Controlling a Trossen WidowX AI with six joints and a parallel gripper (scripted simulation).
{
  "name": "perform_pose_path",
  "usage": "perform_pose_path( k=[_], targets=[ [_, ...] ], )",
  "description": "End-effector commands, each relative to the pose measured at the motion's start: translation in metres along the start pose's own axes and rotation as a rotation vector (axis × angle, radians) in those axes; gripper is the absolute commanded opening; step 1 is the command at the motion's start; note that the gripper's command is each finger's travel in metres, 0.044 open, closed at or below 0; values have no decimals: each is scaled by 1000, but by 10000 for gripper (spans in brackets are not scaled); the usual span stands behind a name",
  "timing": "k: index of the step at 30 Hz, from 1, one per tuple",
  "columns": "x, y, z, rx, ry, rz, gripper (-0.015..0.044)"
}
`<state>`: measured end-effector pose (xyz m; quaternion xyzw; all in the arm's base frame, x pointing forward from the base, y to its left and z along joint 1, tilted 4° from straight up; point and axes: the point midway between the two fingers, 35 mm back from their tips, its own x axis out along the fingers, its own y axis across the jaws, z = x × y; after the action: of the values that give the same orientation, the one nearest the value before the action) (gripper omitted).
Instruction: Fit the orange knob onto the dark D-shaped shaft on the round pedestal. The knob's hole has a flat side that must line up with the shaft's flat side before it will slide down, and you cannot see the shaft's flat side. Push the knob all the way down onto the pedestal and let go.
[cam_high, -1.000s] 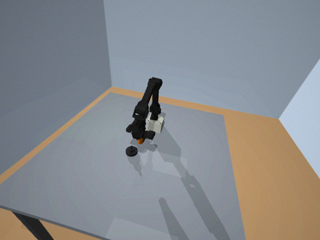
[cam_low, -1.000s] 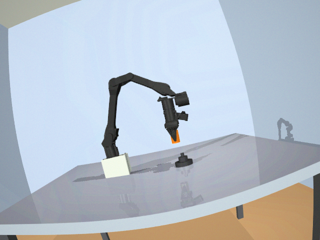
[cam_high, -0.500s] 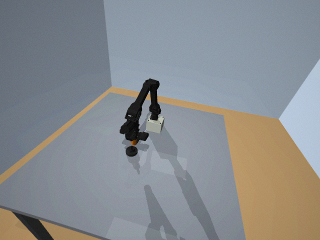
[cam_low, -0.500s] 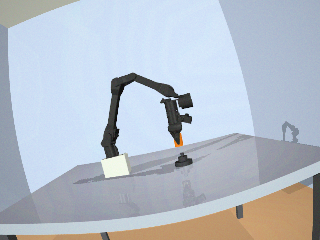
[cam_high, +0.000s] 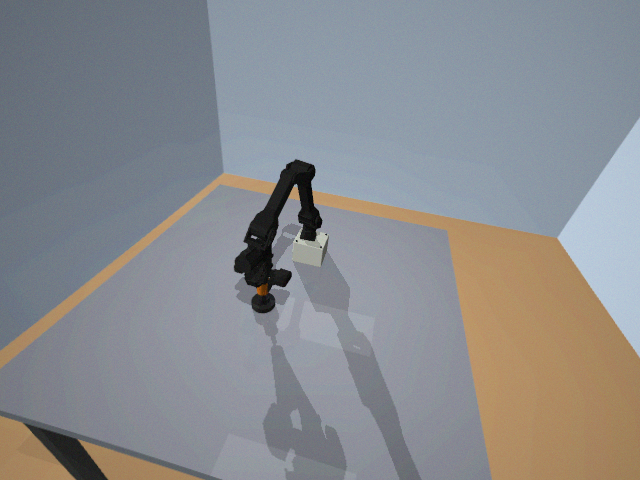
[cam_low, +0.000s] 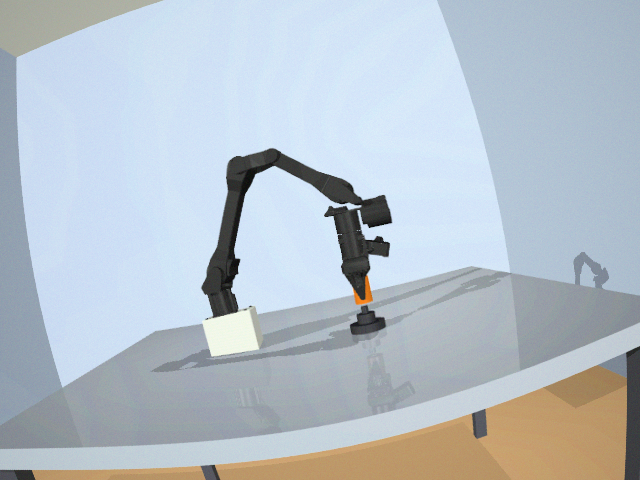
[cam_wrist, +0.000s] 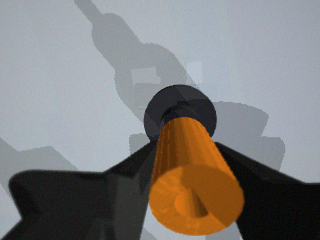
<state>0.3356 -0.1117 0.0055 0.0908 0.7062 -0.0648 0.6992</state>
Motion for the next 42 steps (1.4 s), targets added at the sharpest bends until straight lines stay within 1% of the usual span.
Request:
perform_pose_path(
  k=[1, 6, 27, 32, 39, 42],
  targets=[
    [9, 0, -2, -4, 9, -1, 0],
    [5, -1, -1, 0, 9, -1, 0],
    [9, 0, -1, 0, 9, -1, 0],
    [4, 0, -1, 0, 9, -1, 0],
    [6, 0, -2, -199, 9, 0, 0],
    [7, -1, -3, -209, 9, 0, 0]
  ],
)
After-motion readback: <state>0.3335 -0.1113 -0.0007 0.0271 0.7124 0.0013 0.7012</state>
